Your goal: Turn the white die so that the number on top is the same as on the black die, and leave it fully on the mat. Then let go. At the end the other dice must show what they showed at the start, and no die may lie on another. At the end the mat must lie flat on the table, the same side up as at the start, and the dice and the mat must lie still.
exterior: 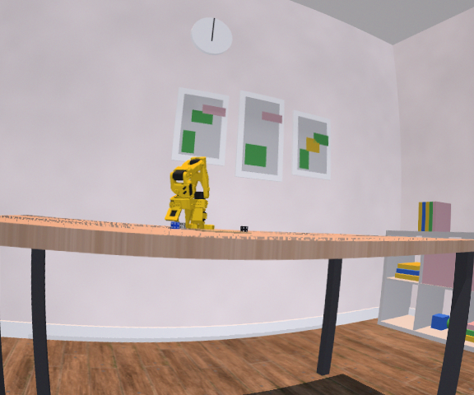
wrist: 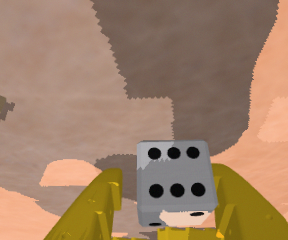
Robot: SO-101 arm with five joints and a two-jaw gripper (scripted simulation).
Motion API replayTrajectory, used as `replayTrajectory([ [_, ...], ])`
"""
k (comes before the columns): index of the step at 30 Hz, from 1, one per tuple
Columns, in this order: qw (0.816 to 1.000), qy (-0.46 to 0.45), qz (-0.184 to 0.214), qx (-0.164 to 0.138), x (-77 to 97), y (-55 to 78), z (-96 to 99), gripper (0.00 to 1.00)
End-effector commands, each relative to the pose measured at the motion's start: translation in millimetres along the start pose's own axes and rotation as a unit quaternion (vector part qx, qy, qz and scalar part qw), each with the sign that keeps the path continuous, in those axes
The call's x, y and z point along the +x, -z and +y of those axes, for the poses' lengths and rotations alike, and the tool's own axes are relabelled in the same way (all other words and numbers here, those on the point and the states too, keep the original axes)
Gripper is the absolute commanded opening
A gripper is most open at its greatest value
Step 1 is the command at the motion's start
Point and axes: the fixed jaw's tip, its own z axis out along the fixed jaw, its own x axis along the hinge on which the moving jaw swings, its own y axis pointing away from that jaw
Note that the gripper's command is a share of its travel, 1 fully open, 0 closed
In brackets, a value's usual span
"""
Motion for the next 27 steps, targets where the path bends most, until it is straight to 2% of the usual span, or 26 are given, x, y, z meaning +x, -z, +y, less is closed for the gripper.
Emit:
replayTrajectory([
  [1, 1.000, 0.000, -0.024, -0.004, -4.1, 7.6, -1.5, 0.13],
  [21, 1.000, 0.000, -0.024, -0.006, -4.1, 7.5, -3.9, 0.09],
  [27, 1.000, 0.000, -0.024, -0.006, -4.1, 7.5, -3.9, 0.04],
])
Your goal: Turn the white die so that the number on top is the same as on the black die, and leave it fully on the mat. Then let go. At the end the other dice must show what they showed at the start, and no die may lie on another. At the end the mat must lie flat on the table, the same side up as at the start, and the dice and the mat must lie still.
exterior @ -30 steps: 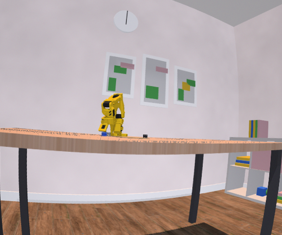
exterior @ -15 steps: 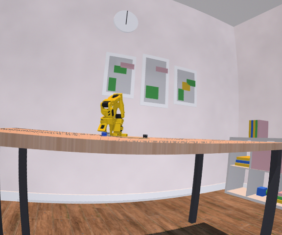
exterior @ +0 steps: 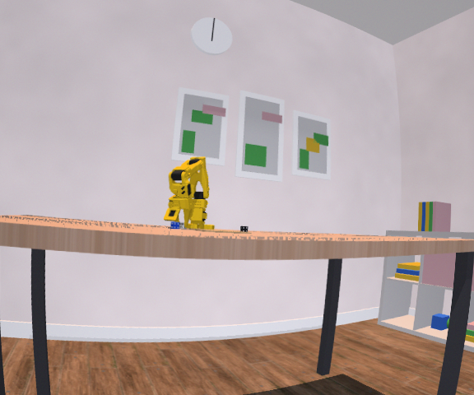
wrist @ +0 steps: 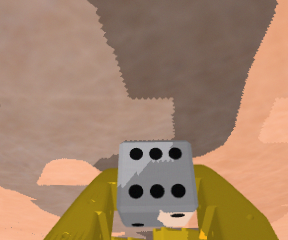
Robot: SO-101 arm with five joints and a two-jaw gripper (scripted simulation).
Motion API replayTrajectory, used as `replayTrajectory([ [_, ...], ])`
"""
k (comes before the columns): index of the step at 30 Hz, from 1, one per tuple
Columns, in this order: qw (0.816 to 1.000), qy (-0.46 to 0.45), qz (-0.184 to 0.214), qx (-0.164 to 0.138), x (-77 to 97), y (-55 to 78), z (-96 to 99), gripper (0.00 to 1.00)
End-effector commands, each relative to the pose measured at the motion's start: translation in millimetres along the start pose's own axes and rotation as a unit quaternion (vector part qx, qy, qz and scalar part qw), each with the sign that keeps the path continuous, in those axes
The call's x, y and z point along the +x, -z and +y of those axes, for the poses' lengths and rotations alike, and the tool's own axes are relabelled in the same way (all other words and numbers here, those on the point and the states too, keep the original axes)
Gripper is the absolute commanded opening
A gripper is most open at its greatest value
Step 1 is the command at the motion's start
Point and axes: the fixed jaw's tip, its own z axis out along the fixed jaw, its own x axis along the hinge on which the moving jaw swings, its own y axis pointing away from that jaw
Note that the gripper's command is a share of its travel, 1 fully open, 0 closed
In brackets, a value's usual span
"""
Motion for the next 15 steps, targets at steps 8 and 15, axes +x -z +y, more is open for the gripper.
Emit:
replayTrajectory([
  [8, 1.000, 0.000, -0.025, -0.002, -4.1, 7.6, -0.3, 0.00],
  [15, 0.999, 0.000, -0.036, -0.002, -3.3, 11.1, -0.2, 0.00],
])
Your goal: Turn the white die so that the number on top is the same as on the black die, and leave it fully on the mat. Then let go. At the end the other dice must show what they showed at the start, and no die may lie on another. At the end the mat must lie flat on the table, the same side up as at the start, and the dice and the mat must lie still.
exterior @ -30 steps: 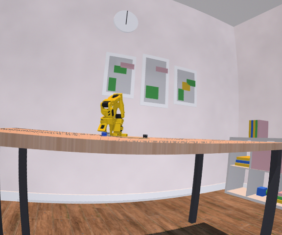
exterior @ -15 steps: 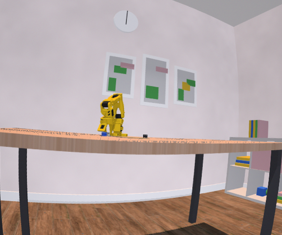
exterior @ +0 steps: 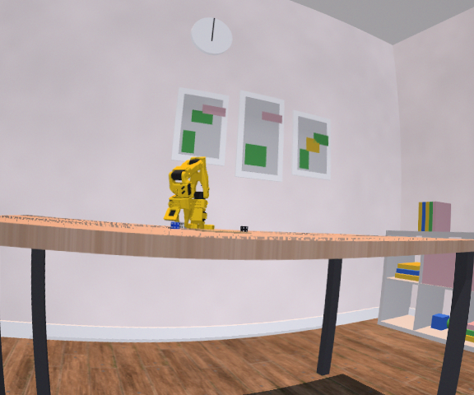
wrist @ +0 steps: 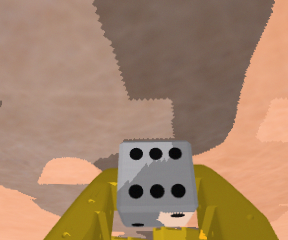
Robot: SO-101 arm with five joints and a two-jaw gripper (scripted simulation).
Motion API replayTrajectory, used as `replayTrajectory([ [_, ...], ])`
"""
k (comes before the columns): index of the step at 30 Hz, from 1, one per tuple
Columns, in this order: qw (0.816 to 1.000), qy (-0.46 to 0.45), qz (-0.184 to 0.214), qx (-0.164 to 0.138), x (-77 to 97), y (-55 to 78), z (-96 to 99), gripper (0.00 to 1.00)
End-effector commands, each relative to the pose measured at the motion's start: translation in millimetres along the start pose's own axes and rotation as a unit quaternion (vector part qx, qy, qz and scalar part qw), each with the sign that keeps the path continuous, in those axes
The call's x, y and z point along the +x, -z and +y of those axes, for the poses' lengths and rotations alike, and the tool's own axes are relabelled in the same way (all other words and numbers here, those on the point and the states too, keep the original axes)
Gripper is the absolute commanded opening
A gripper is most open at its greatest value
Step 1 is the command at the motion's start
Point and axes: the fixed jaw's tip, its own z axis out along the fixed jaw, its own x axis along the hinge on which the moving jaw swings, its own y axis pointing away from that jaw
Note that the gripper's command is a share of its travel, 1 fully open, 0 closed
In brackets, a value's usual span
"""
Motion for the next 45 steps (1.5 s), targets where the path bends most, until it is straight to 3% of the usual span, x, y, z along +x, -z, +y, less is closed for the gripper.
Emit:
replayTrajectory([
  [1, 0.999, 0.000, -0.040, -0.002, -3.5, 12.2, -0.2, 0.00],
  [9, 0.993, 0.000, -0.119, -0.004, 4.3, 34.2, 0.1, 0.00],
  [11, 0.993, 0.000, -0.119, -0.004, 4.3, 34.2, 0.1, 0.00],
  [21, 0.978, -0.001, -0.207, -0.006, 15.7, 53.0, 0.3, 0.00],
  [45, 0.977, -0.001, -0.213, -0.007, 16.6, 54.2, 0.3, 0.00],
])
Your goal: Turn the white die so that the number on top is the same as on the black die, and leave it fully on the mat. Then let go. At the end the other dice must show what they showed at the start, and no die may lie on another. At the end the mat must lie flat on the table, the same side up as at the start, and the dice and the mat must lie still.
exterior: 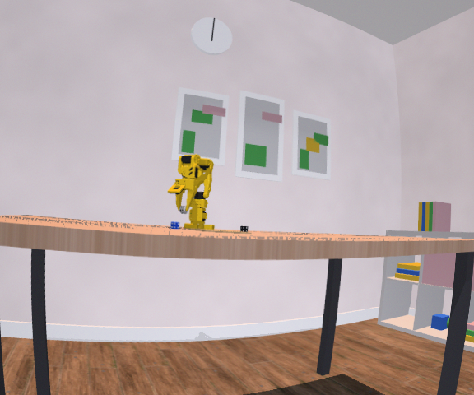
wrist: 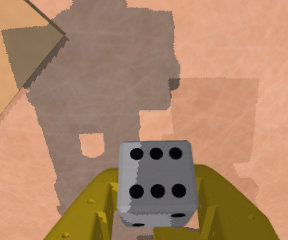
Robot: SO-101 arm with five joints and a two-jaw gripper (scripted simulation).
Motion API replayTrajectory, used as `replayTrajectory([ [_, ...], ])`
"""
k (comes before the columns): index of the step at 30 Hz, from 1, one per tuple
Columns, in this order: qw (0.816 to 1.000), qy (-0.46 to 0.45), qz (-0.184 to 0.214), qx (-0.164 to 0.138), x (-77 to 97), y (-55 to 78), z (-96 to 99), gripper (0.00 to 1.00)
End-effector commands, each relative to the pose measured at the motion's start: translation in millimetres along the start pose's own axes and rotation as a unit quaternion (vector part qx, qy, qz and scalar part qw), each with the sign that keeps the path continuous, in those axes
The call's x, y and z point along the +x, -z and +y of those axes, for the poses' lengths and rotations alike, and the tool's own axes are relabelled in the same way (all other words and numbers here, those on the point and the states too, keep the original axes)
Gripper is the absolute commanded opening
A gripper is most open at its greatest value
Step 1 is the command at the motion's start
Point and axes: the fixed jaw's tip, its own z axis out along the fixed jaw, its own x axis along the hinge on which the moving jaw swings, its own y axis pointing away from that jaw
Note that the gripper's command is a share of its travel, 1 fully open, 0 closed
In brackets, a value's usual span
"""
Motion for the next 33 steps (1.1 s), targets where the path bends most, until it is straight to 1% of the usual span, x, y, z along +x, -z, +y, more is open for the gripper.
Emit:
replayTrajectory([
  [1, 1.000, 0.000, -0.027, -0.001, -5.8, 6.6, 0.9, 0.00],
  [5, 0.999, 0.004, -0.034, -0.002, -6.5, 6.7, 2.5, 0.00],
  [8, 0.999, 0.014, -0.051, -0.003, -8.1, 6.8, 6.5, 0.00],
  [11, 0.996, 0.030, -0.079, -0.007, -10.6, 7.3, 13.3, 0.00],
  [15, 0.990, 0.057, -0.125, -0.015, -14.1, 8.5, 25.3, 0.00],
  [17, 0.990, 0.057, -0.125, -0.015, -14.1, 8.5, 25.3, 0.00],
  [21, 0.981, 0.083, -0.171, -0.028, -16.6, 10.4, 37.8, 0.00],
  [25, 0.973, 0.102, -0.204, -0.040, -17.6, 12.2, 47.3, 0.00],
  [28, 0.969, 0.109, -0.216, -0.045, -17.9, 13.0, 51.1, 0.00],
  [33, 0.968, 0.111, -0.220, -0.046, -17.9, 13.2, 52.1, 0.00],
])
